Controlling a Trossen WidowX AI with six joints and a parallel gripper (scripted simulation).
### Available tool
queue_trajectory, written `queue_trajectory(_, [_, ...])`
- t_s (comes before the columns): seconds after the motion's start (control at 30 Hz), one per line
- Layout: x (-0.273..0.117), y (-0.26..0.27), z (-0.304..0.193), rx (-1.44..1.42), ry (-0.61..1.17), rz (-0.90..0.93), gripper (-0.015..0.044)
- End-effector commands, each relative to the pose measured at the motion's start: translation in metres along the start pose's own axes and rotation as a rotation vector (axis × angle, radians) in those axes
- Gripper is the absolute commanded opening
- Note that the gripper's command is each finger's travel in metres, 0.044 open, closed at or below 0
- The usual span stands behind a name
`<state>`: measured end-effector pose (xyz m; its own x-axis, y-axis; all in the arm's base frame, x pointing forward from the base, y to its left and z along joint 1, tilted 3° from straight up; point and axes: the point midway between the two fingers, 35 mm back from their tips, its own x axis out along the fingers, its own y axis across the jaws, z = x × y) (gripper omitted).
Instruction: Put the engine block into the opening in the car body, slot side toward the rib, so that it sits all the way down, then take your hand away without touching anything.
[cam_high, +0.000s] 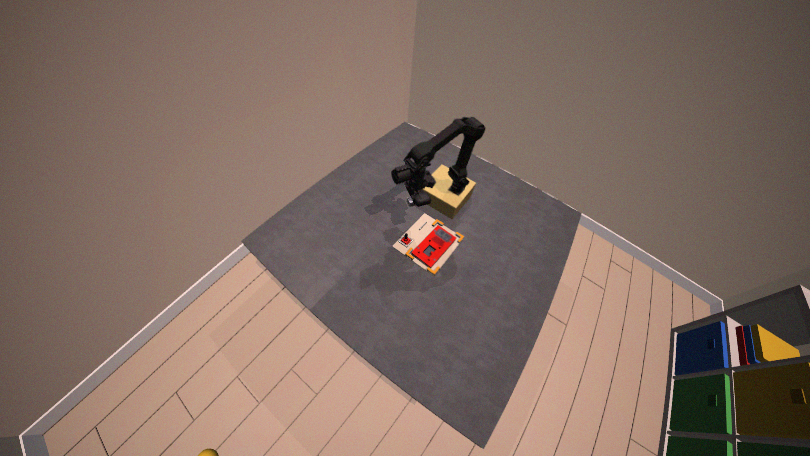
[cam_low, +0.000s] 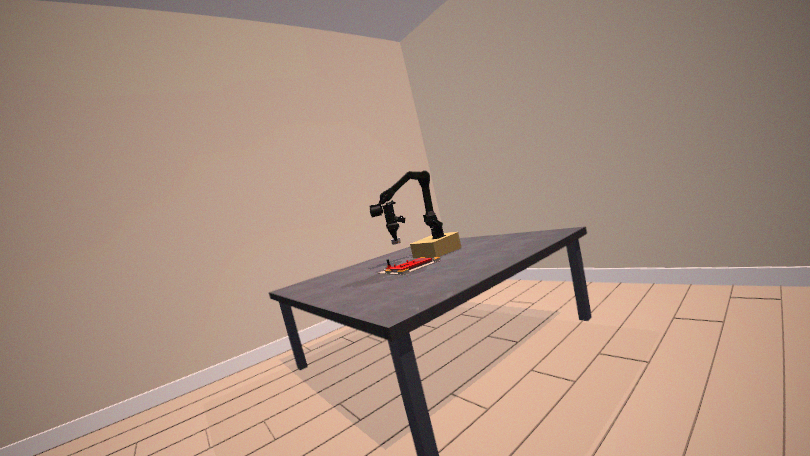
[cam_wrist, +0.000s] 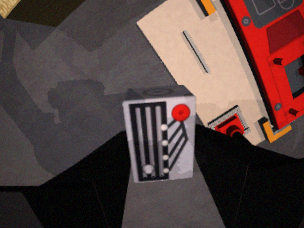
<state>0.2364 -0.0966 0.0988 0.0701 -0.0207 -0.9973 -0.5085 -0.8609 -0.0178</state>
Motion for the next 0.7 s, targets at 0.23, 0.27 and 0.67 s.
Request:
queue_trajectory(0.23, [0.006, -0.020, -0.008, 0.288, 0.004, -0.002, 0.0000])
queue_trajectory(0.27, [0.007, -0.022, -0.009, 0.316, 0.004, -0.002, 0.0000])
queue_trajectory(0.67, [0.013, -0.048, -0.014, 0.648, 0.003, -0.012, 0.0000])
